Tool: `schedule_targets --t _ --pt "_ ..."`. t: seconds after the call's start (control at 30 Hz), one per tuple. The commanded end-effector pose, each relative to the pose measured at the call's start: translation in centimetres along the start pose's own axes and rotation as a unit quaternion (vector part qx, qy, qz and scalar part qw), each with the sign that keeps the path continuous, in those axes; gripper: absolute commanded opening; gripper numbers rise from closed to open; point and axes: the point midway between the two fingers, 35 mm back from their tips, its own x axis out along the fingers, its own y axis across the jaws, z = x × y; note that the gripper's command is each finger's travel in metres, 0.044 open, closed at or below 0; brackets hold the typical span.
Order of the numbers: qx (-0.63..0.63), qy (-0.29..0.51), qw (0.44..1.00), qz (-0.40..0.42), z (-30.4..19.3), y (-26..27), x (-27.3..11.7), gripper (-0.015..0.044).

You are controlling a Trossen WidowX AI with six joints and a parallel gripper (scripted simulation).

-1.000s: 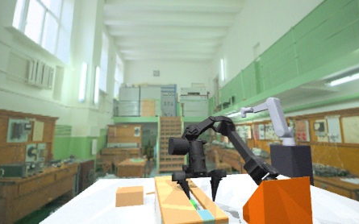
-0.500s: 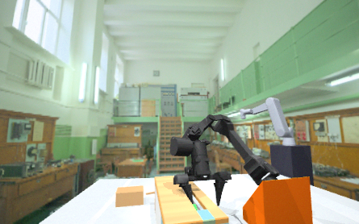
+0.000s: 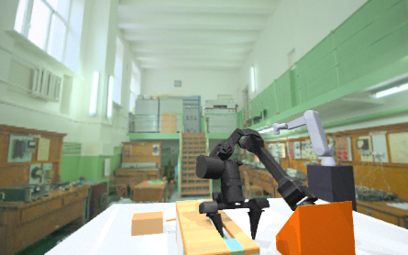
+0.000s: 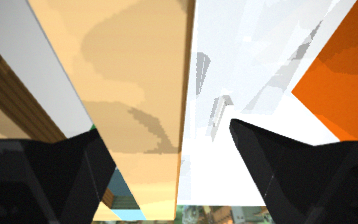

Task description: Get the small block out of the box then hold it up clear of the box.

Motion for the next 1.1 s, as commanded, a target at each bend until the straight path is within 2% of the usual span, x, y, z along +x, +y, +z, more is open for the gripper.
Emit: schedule_targets --t 0.0,0.77,1.07 --pt "0.003 0.002 1.000 -0.002 -1.0 0.0 0.4 0.0400" --pt "0.003 0.003 1.000 -0.001 -5.1 0.0 1.9 0.0400" --pt "-0.002 0.002 1.000 -0.002 -7.0 -0.1 -4.3 0.0400"
